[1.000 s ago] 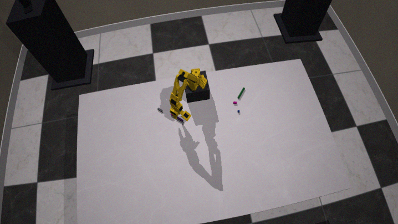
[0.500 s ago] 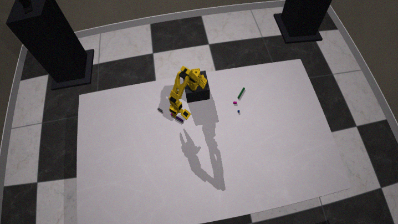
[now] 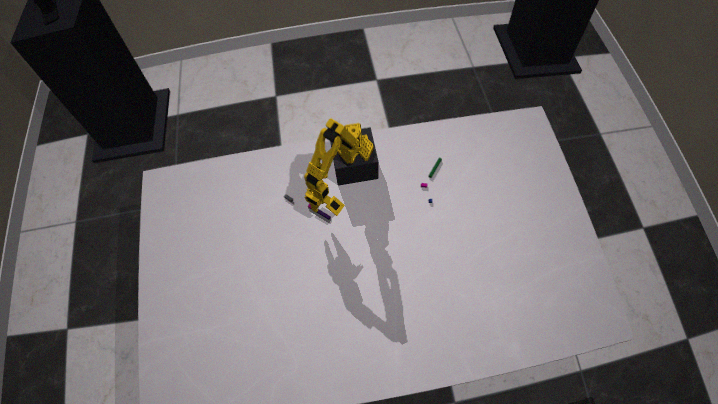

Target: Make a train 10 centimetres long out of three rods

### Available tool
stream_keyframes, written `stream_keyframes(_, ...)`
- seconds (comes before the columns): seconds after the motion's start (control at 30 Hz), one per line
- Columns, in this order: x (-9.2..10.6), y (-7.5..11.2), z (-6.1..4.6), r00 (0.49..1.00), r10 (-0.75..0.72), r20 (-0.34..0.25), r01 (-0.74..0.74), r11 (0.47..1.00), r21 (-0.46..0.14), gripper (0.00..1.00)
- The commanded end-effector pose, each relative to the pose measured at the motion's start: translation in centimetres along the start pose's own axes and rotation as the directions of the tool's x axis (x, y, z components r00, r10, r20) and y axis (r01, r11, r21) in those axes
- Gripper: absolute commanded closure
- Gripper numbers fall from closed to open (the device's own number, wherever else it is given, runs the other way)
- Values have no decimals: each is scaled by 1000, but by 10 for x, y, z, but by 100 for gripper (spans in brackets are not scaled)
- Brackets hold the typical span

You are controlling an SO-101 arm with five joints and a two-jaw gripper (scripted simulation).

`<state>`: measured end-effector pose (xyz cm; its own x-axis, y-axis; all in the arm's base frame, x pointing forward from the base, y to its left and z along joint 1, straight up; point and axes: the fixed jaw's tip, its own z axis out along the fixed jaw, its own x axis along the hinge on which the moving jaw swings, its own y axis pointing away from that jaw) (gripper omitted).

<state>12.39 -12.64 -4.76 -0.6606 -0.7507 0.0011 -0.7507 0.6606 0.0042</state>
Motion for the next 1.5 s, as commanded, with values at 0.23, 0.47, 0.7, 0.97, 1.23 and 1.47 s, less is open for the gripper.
stream_keyframes(0.23,1,2,-2,1000,4,2,-4,1000,-3,83)
stream_keyframes(0.47,-1,2,-2,1000,1,2,-1,1000,-3,83)
stream_keyframes(0.7,-12,0,-2,1000,-11,1,11,1000,-3,83)
stream_keyframes(0.97,-30,-1,-1,999,-32,0,32,999,-4,83)
stream_keyframes(1.23,-70,2,-1,997,-76,-1,76,997,-4,82)
stream_keyframes(1.47,-101,11,-1,994,-111,-2,111,994,-4,82)
